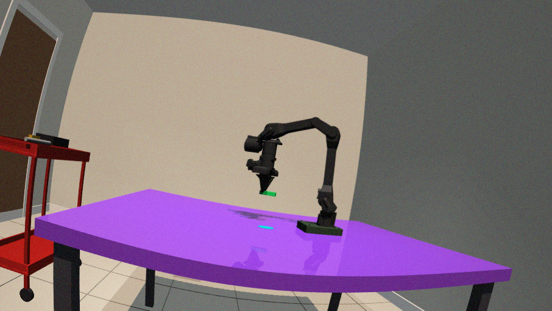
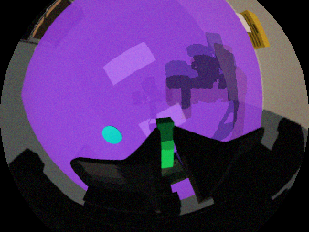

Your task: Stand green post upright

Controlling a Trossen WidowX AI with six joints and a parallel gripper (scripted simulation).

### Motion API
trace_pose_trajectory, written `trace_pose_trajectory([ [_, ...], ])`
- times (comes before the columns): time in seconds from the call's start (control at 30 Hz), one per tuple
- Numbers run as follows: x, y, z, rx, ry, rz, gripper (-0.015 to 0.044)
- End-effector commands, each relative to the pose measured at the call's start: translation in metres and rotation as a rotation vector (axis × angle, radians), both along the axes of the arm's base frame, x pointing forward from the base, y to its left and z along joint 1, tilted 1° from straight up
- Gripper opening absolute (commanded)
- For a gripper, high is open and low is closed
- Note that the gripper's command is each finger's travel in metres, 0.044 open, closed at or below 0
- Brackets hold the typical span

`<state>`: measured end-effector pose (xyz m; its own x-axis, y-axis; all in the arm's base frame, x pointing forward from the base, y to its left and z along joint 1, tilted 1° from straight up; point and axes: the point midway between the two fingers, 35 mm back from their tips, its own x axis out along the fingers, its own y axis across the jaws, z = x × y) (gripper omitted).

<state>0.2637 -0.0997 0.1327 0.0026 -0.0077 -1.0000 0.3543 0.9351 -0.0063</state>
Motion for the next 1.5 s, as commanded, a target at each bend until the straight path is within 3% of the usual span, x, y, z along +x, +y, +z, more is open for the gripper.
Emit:
trace_pose_trajectory([
  [0.0,0.002,0.013,0.005,-0.001,-0.008,0.094,0.0023],
  [1.47,-0.018,0.147,0.021,0.002,-0.004,1.188,0.0023],
])
